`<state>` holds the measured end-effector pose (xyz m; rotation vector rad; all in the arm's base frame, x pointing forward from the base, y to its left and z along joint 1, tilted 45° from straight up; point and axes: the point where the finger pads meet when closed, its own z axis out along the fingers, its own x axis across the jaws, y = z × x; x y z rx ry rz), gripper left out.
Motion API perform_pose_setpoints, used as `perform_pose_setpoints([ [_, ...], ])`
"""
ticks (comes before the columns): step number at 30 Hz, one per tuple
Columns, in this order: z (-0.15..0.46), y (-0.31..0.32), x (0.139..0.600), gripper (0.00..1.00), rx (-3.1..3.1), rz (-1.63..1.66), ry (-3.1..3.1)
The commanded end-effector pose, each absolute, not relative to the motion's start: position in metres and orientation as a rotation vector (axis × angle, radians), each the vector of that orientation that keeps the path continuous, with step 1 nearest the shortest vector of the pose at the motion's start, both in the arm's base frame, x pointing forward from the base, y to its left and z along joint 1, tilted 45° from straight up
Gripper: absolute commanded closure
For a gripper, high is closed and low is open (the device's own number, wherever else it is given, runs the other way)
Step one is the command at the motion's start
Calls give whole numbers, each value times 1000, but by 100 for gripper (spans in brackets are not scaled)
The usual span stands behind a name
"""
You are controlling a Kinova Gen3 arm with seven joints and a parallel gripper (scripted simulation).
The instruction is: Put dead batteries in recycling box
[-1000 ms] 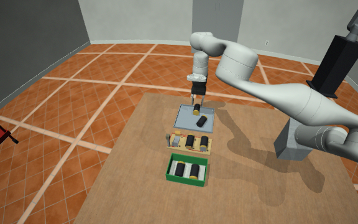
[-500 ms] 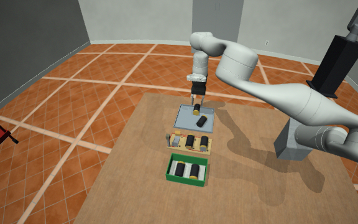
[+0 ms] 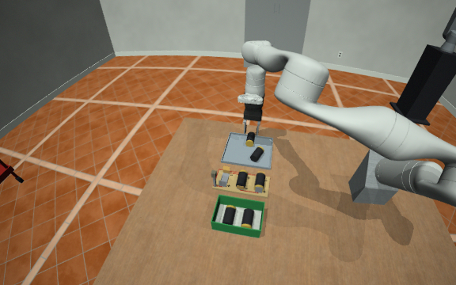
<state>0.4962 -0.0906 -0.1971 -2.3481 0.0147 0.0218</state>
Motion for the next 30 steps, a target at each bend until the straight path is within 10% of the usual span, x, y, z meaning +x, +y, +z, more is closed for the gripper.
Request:
perform_pose_setpoints([
  [1,-196,-92,497,10,-2349,19,15],
  [30,-221,-67,497,10,-2349,19,15],
])
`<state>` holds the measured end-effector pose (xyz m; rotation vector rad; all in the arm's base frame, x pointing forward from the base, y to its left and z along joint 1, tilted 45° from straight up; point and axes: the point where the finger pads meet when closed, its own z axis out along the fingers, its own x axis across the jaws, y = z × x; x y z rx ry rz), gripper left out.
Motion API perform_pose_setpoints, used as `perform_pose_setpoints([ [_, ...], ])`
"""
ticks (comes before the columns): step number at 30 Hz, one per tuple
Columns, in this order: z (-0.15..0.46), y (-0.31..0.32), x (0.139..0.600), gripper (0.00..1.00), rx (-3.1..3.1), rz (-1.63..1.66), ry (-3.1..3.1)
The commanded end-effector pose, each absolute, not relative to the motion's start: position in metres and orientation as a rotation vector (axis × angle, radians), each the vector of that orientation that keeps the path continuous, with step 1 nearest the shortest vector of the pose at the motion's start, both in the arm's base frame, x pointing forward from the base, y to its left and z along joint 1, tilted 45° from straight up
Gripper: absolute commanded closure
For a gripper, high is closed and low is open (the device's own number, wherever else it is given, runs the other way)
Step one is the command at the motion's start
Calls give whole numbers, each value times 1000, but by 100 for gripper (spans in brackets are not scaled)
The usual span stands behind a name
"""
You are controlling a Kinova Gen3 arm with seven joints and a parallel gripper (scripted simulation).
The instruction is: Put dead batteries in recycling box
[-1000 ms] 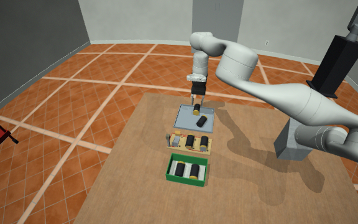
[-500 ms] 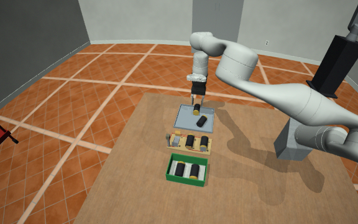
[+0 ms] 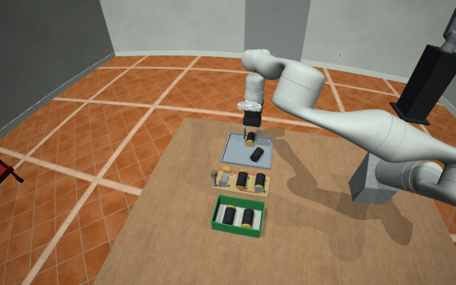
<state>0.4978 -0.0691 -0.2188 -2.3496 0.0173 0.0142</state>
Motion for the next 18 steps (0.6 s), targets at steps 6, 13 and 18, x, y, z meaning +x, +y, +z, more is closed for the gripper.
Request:
perform_pose_setpoints([
  [6,-221,-67,497,10,-2349,19,15],
  [13,-228,-60,496,10,-2349,19,15],
  [18,-228,-60,496,10,-2349,19,15],
])
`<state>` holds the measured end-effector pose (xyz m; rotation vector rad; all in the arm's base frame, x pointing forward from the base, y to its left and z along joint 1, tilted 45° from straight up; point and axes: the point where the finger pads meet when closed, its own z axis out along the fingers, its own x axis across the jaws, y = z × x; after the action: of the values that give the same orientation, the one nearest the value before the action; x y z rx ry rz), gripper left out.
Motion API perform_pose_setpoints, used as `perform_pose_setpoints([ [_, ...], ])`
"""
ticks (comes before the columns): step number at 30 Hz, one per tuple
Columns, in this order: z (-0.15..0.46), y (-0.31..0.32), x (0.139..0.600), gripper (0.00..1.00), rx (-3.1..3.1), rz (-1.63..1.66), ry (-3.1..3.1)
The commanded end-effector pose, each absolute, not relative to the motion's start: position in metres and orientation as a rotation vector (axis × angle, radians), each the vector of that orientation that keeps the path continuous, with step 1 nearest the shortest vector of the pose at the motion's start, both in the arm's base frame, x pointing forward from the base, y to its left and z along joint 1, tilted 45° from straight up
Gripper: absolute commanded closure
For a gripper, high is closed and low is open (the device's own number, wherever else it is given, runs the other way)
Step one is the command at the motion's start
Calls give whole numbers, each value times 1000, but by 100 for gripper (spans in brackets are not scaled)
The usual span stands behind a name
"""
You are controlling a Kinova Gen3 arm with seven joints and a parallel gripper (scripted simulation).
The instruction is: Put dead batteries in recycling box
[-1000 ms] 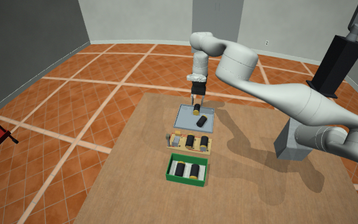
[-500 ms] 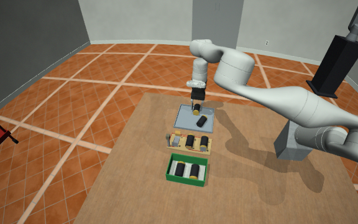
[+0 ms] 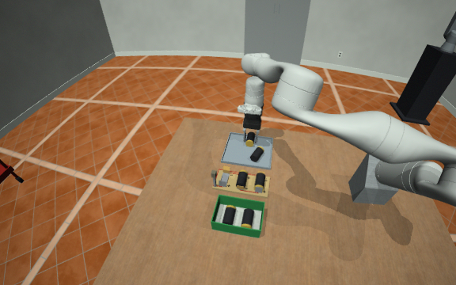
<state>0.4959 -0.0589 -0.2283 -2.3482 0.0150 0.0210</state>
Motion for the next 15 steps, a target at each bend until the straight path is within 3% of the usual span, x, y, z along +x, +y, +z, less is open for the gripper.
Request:
perform_pose_setpoints([
  [1,-228,-60,496,10,-2349,19,15],
  [4,-228,-60,496,10,-2349,19,15],
  [5,-228,-60,496,43,-2349,19,15],
  [15,-228,-60,496,43,-2349,19,15],
])
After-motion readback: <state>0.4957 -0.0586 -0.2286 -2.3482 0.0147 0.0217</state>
